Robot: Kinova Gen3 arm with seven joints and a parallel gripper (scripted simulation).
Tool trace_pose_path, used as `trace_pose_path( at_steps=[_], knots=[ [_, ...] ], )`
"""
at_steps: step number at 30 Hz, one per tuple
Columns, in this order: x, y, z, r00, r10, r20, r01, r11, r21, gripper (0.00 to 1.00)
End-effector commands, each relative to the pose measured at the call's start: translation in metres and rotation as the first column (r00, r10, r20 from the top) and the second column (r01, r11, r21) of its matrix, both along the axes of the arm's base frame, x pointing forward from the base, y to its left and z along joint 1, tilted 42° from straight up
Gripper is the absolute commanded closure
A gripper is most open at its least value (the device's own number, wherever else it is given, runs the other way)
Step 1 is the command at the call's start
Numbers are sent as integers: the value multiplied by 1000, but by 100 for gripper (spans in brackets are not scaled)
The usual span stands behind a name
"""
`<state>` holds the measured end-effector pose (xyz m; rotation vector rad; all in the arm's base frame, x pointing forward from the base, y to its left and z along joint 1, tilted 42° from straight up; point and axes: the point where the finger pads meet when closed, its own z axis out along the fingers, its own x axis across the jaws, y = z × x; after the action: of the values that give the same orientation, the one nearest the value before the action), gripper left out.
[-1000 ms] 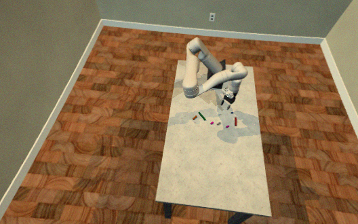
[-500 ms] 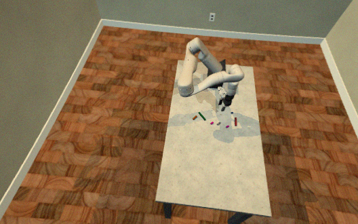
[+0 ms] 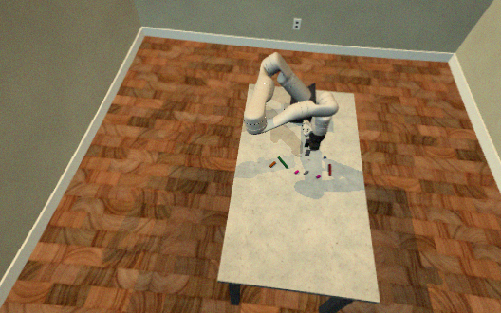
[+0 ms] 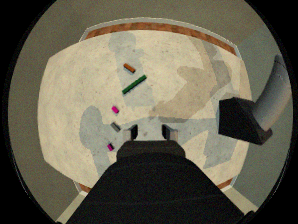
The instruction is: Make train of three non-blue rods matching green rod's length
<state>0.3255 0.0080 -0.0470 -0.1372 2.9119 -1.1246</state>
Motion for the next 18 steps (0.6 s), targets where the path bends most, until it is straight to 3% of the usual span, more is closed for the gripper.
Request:
trace_pose_path(
  at_steps=[1, 18],
  knots=[
    [2, -1, 2, 1000, -15, 16, 15, 1000, 2, 0],
    [2, -1, 2, 999, -30, 30, 30, 1000, 3, 0]
  ],
)
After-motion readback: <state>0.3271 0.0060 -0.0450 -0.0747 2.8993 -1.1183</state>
